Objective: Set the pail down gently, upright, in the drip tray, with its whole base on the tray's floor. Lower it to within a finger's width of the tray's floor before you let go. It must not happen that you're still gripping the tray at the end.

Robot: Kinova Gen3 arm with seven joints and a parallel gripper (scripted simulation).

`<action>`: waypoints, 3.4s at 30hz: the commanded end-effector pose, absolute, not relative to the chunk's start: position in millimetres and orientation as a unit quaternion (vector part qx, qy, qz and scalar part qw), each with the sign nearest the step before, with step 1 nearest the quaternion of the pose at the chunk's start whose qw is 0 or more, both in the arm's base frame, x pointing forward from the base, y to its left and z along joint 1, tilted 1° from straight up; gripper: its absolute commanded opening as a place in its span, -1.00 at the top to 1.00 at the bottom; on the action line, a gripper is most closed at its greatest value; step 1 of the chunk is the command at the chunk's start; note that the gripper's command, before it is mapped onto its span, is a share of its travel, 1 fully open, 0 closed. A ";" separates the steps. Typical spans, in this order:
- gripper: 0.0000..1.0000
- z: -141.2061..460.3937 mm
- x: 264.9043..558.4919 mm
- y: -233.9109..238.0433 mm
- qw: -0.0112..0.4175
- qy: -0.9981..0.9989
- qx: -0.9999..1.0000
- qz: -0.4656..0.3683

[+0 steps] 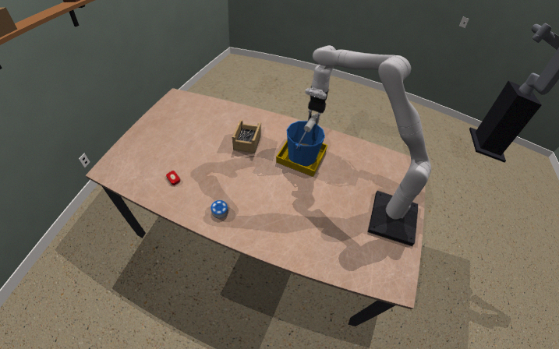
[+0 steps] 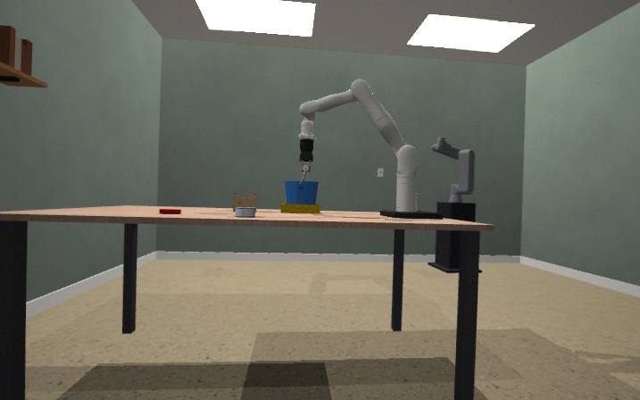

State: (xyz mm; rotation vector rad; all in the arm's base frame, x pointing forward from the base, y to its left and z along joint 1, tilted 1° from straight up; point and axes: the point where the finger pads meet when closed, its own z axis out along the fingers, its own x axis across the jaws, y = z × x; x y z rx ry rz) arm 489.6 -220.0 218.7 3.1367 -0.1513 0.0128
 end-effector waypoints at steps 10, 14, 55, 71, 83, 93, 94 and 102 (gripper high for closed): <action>1.00 221.1 492.9 -219.1 0.002 -0.045 0.999 0.009; -1.00 221.1 492.8 -219.1 0.002 -0.045 0.999 0.009; -1.00 224.0 491.0 -218.1 0.001 -0.045 0.999 0.007; -1.00 244.4 490.3 -217.9 0.001 -0.045 0.999 0.006; -1.00 273.6 489.7 -218.0 0.001 -0.045 0.999 0.006; -1.00 290.2 489.4 -218.0 0.001 -0.045 0.999 0.006; -1.00 291.9 489.4 -218.0 0.001 -0.045 0.999 0.006; -1.00 299.6 489.2 -218.1 0.001 -0.045 0.999 0.006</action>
